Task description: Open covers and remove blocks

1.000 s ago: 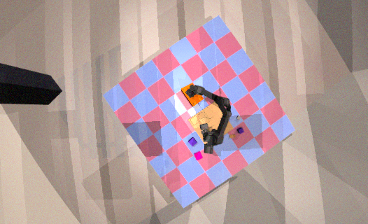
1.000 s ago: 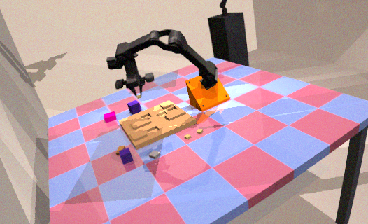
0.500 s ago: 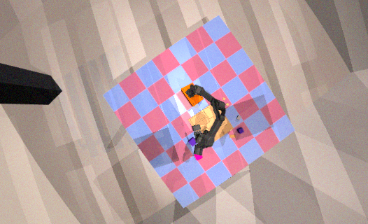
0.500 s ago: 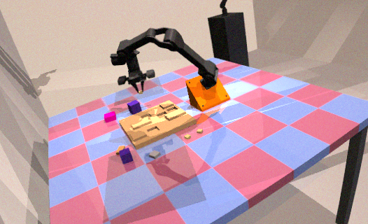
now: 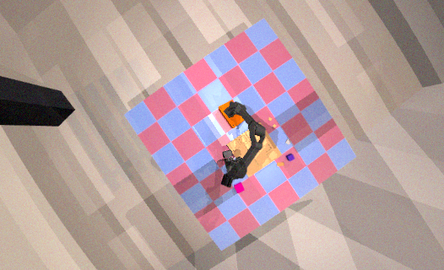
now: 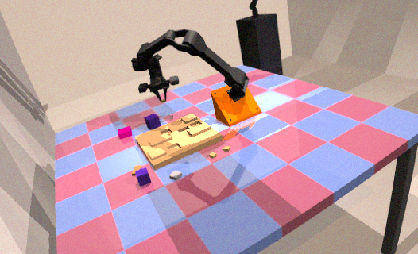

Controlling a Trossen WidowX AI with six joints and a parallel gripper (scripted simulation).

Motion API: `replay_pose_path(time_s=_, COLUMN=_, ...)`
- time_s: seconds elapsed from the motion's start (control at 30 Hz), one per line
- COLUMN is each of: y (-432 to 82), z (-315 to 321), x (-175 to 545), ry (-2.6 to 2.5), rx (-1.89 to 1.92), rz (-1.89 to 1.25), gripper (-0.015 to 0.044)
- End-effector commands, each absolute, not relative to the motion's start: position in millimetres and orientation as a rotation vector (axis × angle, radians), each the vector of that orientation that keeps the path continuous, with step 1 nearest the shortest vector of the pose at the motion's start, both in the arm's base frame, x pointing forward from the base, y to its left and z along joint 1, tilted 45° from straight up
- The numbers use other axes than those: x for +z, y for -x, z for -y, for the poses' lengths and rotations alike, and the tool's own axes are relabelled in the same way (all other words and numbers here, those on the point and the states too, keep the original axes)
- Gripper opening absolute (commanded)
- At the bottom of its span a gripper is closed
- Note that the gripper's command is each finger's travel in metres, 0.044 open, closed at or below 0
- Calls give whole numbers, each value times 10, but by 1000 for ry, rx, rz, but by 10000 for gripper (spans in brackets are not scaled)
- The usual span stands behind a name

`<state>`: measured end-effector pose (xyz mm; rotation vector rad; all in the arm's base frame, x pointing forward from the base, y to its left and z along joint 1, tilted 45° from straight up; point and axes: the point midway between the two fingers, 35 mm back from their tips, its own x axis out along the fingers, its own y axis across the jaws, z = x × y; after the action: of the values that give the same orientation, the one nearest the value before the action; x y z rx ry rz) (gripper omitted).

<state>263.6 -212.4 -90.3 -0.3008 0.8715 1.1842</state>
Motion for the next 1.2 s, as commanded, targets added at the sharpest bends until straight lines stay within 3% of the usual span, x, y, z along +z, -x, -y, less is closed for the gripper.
replay_pose_path(time_s=0.0, y=-2496, z=2201, x=-1033, ry=301, rx=1190, rz=-867, gripper=80)
replay_pose_path(time_s=1.17, y=-2518, z=1937, x=-1434, ry=300, rx=1191, rz=-862, gripper=80)
